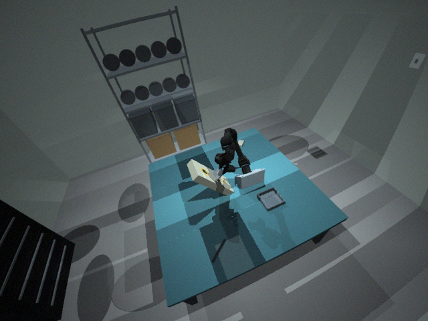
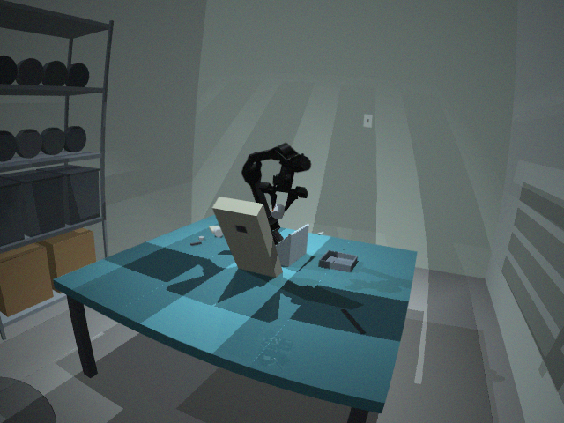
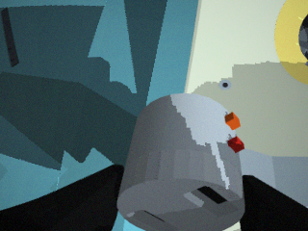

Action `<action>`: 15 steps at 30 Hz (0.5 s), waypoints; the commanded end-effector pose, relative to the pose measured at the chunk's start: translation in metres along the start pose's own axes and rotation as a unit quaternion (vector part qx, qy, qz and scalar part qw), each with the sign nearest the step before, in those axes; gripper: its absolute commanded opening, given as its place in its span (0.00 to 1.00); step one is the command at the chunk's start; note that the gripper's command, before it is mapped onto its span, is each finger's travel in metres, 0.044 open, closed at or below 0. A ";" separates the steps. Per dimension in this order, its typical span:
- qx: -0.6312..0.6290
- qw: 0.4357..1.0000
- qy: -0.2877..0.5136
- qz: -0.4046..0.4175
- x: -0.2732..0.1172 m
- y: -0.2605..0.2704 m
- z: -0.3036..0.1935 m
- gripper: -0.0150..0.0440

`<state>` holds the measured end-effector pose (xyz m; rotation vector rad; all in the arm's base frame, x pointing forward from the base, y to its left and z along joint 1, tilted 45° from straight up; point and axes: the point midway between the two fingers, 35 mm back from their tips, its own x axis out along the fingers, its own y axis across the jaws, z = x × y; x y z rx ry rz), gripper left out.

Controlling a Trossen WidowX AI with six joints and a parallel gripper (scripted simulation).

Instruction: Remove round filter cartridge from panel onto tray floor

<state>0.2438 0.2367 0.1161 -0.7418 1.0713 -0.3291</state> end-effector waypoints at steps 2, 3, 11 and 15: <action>-0.085 0.995 0.012 0.047 -0.005 0.035 -0.018 0.25; -0.103 0.993 0.014 0.058 -0.006 0.042 -0.022 0.25; -0.252 0.957 0.020 0.145 -0.015 0.100 -0.055 0.25; -0.325 0.927 0.015 0.189 -0.022 0.127 -0.074 0.25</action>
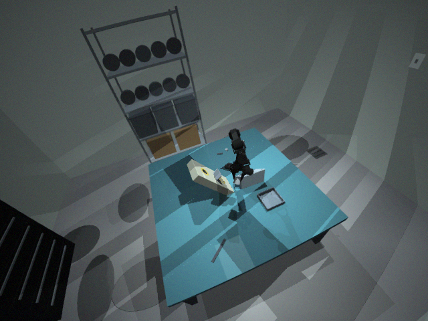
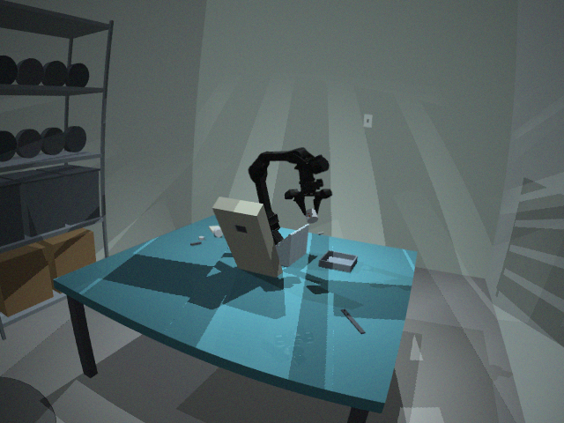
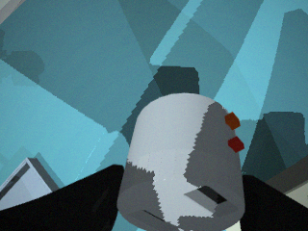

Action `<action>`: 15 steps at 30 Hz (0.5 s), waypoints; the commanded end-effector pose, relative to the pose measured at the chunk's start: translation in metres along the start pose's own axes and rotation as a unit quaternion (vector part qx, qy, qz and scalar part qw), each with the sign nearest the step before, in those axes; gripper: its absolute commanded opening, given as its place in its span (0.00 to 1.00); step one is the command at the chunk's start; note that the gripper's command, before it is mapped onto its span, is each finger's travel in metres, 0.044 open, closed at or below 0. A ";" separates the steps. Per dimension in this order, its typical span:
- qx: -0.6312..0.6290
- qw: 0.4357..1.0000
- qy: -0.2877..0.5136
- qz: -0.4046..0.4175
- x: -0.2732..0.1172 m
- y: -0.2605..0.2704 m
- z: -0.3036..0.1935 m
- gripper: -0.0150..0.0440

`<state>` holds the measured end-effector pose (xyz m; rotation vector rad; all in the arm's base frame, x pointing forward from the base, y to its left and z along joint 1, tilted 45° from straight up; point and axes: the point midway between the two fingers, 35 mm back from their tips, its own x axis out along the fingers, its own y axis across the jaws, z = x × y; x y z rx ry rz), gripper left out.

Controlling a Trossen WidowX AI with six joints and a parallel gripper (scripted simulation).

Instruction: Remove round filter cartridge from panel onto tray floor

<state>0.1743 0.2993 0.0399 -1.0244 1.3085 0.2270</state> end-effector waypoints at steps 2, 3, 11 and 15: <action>-0.106 0.993 -0.006 0.056 0.006 0.044 -0.004 0.25; -0.127 0.990 -0.009 0.067 0.006 0.052 -0.005 0.25; -0.197 0.975 -0.019 0.103 0.008 0.080 -0.010 0.25; -0.202 0.973 -0.020 0.106 0.010 0.084 -0.012 0.25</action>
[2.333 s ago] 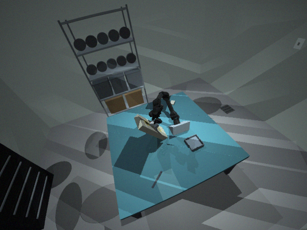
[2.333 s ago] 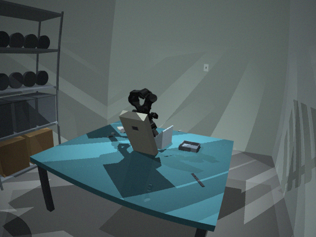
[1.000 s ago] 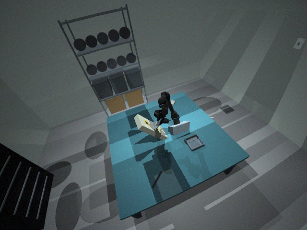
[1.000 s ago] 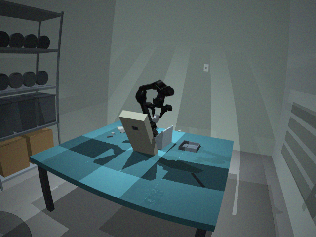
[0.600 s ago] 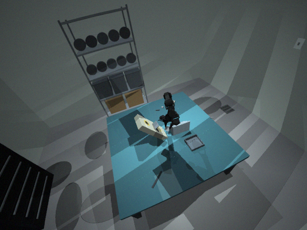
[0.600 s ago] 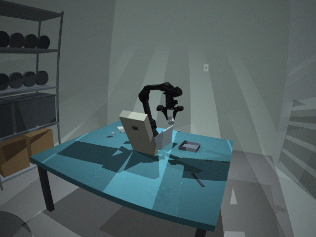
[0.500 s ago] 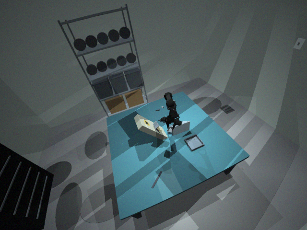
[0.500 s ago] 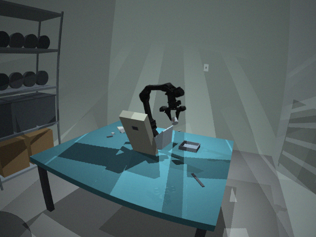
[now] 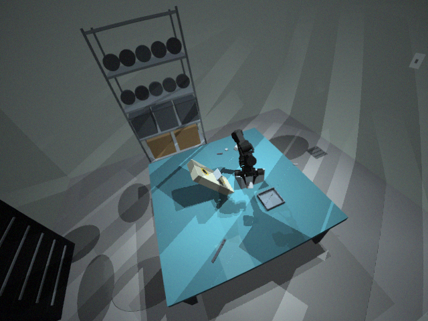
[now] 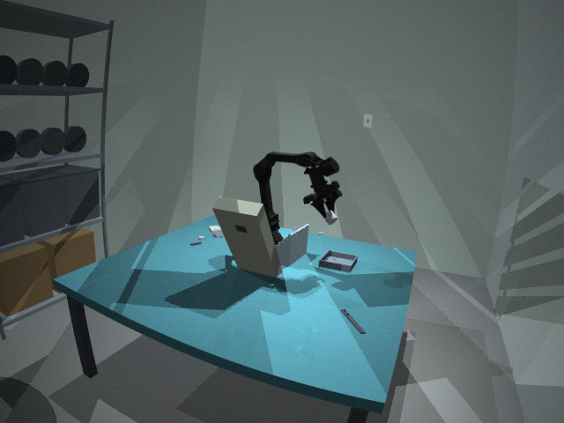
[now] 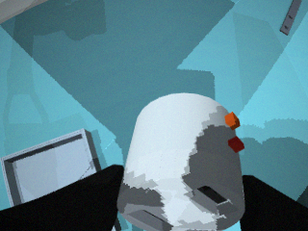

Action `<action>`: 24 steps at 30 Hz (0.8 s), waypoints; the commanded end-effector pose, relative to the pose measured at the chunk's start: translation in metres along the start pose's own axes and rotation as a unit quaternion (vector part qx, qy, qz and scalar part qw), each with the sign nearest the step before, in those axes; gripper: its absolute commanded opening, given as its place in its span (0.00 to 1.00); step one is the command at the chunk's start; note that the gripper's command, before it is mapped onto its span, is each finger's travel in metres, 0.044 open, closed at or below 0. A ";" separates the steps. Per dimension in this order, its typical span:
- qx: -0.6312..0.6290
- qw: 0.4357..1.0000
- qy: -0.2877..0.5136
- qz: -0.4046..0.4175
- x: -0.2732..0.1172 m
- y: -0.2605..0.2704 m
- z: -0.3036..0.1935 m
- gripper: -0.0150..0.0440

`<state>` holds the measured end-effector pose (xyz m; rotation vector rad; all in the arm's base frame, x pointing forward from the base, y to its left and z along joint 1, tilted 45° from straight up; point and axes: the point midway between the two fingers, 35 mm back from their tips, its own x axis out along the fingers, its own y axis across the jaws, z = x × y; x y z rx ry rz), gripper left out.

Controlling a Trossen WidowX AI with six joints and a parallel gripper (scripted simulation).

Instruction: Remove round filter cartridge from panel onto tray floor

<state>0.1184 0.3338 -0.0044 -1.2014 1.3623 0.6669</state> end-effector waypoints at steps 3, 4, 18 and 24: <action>-0.034 0.999 -0.002 0.021 0.012 0.022 -0.005 0.25; -0.042 0.999 -0.002 0.026 0.016 0.028 -0.007 0.25; -0.154 0.984 -0.003 0.092 0.060 0.101 -0.048 0.25; -0.201 0.972 -0.002 0.119 0.077 0.126 -0.072 0.25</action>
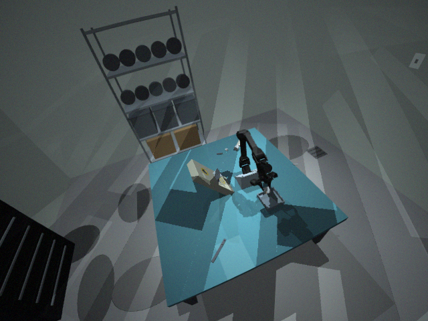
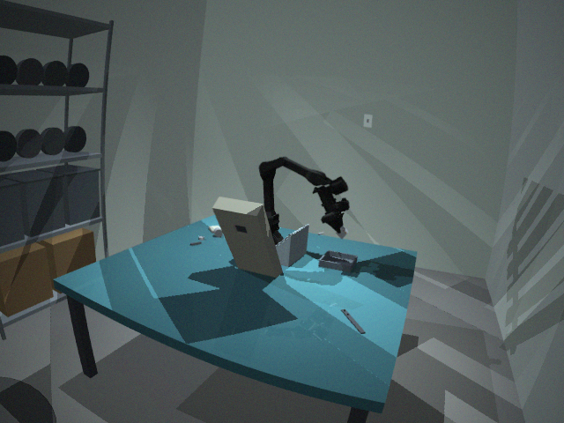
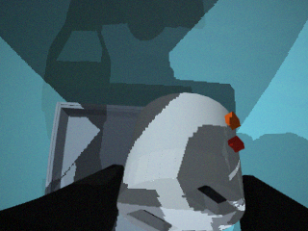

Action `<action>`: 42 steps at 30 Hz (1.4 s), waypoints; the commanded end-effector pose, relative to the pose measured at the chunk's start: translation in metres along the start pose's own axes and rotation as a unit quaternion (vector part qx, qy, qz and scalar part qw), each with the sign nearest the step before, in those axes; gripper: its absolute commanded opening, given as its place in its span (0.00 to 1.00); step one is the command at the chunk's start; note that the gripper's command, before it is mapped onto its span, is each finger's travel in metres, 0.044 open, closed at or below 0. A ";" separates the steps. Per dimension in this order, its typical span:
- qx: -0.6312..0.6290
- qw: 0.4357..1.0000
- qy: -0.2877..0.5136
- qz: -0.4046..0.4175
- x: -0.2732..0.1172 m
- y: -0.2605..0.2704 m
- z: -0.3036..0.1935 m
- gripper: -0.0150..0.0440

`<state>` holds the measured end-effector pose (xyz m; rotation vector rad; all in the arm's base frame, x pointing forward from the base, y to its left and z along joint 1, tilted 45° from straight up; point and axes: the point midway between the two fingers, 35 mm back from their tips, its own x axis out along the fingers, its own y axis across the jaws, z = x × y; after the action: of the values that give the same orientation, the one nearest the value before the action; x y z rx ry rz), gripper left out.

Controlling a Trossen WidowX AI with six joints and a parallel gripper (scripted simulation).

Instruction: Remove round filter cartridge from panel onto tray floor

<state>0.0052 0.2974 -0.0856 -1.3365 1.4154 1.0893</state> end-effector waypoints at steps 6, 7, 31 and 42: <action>-0.076 0.996 0.003 0.045 0.033 0.040 -0.028 0.25; -0.084 0.995 0.004 0.050 0.036 0.044 -0.032 0.25; -0.096 0.994 0.005 0.057 0.106 0.050 -0.076 0.25; -0.098 0.994 0.009 0.055 0.102 0.048 -0.074 0.74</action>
<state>-0.0489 0.2030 -0.1668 -1.4234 1.4389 1.3197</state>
